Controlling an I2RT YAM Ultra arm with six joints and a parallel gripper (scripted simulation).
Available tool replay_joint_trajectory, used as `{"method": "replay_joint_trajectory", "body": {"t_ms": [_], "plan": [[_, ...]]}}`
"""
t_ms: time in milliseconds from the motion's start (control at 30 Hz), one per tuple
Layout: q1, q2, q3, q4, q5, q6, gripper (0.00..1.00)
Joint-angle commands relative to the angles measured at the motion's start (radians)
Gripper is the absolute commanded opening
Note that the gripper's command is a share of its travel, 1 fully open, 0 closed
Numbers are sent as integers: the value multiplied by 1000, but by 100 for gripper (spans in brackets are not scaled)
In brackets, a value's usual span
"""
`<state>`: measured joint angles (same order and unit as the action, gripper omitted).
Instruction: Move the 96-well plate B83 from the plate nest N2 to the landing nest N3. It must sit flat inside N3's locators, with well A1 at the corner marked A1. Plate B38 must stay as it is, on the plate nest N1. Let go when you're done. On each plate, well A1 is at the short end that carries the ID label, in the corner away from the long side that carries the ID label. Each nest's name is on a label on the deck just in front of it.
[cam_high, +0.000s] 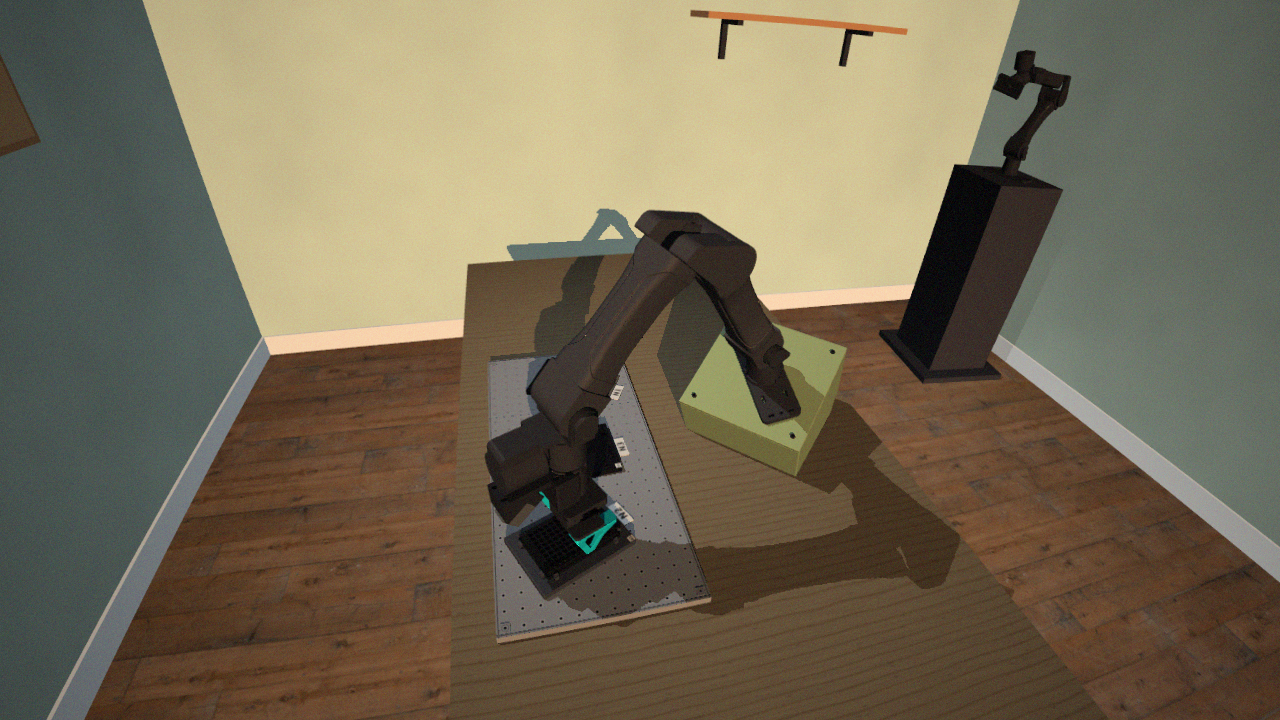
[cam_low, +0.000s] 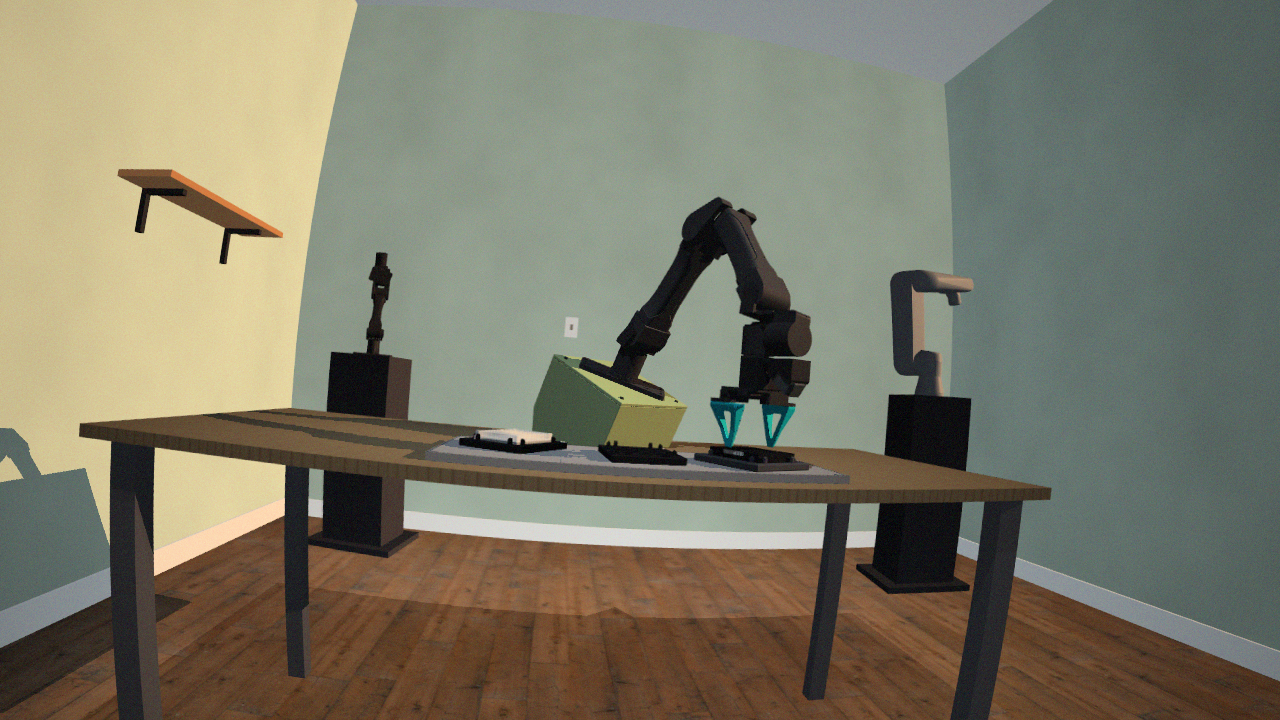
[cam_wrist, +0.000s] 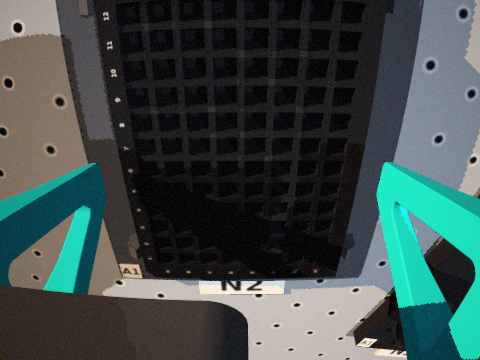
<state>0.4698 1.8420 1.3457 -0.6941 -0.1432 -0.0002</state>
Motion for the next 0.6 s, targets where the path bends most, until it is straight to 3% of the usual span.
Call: {"method": "replay_joint_trajectory", "body": {"t_ms": [0,567], "plan": [[0,-6,3,21,1,1,100],[7,34,-8,74,4,7,100]]}}
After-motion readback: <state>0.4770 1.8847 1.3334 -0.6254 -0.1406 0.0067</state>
